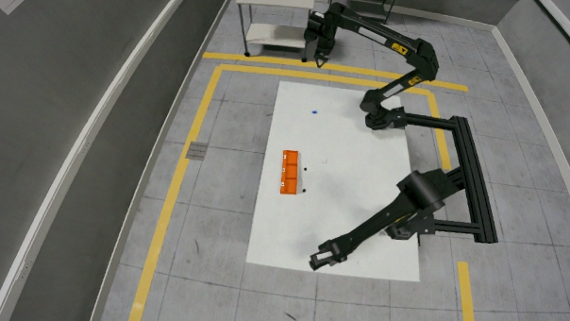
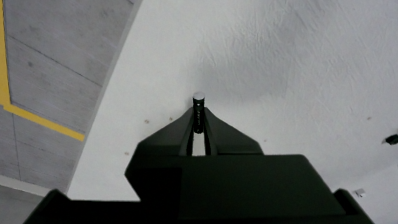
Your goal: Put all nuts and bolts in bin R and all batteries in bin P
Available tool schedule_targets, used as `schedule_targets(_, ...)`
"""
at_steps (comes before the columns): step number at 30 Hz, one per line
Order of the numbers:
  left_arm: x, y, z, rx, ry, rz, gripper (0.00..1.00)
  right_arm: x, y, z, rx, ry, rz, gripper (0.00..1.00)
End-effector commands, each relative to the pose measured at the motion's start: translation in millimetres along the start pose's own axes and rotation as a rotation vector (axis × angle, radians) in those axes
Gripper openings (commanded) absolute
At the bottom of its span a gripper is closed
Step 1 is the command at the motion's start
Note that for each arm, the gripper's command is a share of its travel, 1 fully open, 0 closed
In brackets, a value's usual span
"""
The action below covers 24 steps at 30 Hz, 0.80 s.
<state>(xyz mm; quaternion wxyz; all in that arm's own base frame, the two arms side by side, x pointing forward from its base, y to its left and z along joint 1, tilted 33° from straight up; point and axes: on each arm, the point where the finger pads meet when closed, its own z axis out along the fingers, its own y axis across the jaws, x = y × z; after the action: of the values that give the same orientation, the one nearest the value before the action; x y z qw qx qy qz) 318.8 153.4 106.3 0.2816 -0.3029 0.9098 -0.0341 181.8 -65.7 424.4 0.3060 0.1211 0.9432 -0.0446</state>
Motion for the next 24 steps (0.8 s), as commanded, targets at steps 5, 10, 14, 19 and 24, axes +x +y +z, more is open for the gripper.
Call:
schedule_targets(5, -22.4, -1.1, -35.7, 0.002, -0.049, 0.012, 0.04, -12.0, 2.8, -17.8, -0.001, -0.038, -0.012, 1.0)
schedule_targets(10, -6.1, 4.1, -22.4, -0.005, 0.001, 0.002, 0.04, -12.0, 2.8, -17.8, -0.001, -0.038, -0.012, 1.0)
schedule_targets(14, -11.0, -1.0, -26.1, 0.002, -0.024, 0.006, 0.04, -12.0, 2.8, -17.8, -0.001, -0.038, -0.012, 1.0)
schedule_targets(19, -10.9, -0.6, -25.9, 0.002, -0.024, 0.006, 0.04, -12.0, 2.8, -17.8, -0.001, -0.038, -0.012, 1.0)
schedule_targets(24, -21.8, -1.4, -42.1, 0.001, -0.049, 0.012, 0.04, -12.0, 2.8, -17.8, -0.001, -0.038, -0.012, 1.0)
